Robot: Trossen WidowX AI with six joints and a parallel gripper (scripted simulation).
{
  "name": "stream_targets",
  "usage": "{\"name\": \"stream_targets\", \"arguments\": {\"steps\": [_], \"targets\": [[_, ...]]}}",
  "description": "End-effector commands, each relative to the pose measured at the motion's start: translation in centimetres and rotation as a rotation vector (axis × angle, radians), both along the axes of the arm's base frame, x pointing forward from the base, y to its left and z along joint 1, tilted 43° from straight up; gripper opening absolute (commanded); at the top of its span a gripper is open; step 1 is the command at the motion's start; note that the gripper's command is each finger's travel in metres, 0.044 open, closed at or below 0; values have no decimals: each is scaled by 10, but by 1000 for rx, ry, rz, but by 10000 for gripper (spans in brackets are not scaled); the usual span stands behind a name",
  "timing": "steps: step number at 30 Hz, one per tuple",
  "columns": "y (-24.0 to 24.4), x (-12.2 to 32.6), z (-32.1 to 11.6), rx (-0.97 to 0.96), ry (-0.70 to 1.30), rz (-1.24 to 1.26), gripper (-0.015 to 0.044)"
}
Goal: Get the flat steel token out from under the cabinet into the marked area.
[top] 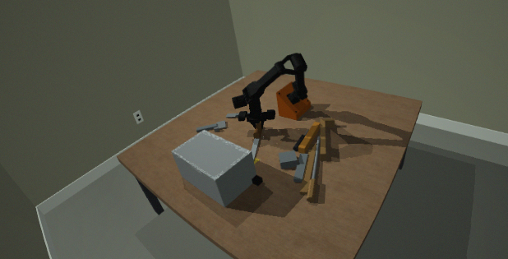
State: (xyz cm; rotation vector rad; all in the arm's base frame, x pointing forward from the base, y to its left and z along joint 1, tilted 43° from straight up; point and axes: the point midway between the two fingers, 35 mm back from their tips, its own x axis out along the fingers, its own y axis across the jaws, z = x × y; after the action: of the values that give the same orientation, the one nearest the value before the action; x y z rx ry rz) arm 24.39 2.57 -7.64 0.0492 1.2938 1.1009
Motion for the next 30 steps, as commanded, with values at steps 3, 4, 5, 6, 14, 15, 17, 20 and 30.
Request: {"name": "stream_targets", "arguments": {"steps": [3,4,5,6,14,15,17,20,30], "targets": [[-8,-1,-4,-1,-6,-5,0],[-9,-1,-5,-1,-6,-5,0],[-10,-2,-6,-1,-6,-5,0],[-10,-1,-6,-1,-6,-5,0],[-17,-3,-12,-2,-6,-5,0],[-17,-3,-13,-2,-6,-5,0],[-19,-4,-14,-2,-6,-5,0],[-22,-6,-16,-2,-6,-5,0],[-25,-8,-19,-6,17,-31,0]]}}
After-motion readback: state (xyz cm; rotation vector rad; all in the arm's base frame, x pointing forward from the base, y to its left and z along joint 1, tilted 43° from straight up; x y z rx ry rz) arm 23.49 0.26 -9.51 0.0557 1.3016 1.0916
